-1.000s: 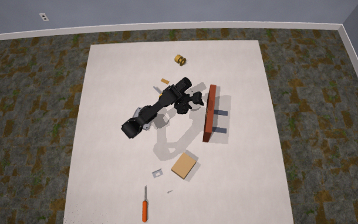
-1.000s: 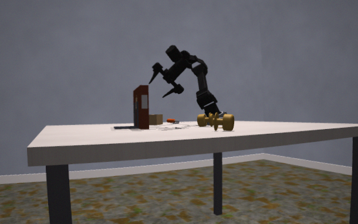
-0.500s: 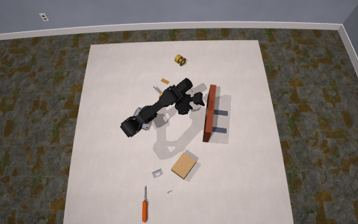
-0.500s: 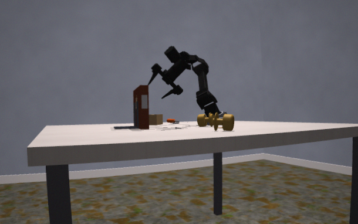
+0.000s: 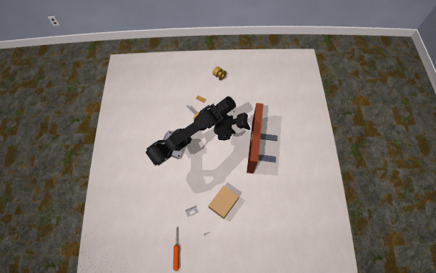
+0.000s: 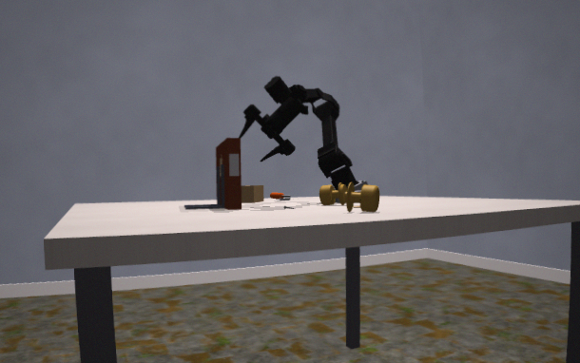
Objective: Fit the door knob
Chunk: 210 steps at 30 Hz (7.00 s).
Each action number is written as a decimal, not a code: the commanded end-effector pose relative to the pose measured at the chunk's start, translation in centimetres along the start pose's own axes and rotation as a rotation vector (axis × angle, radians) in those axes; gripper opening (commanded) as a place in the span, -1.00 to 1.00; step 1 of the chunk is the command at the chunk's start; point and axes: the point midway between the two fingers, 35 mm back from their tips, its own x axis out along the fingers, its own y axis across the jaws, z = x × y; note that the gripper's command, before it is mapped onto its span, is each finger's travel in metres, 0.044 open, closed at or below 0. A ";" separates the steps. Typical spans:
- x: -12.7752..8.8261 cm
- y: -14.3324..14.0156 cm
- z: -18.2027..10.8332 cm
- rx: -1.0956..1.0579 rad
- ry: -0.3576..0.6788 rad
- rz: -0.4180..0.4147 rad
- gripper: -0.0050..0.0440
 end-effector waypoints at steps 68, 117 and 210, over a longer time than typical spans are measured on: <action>-1.1 -0.1 -0.1 -0.009 -0.001 -0.004 1.00; -1.1 11.9 7.7 -0.475 0.100 0.301 1.00; -8.3 -18.3 -8.7 -0.838 0.409 -0.615 1.00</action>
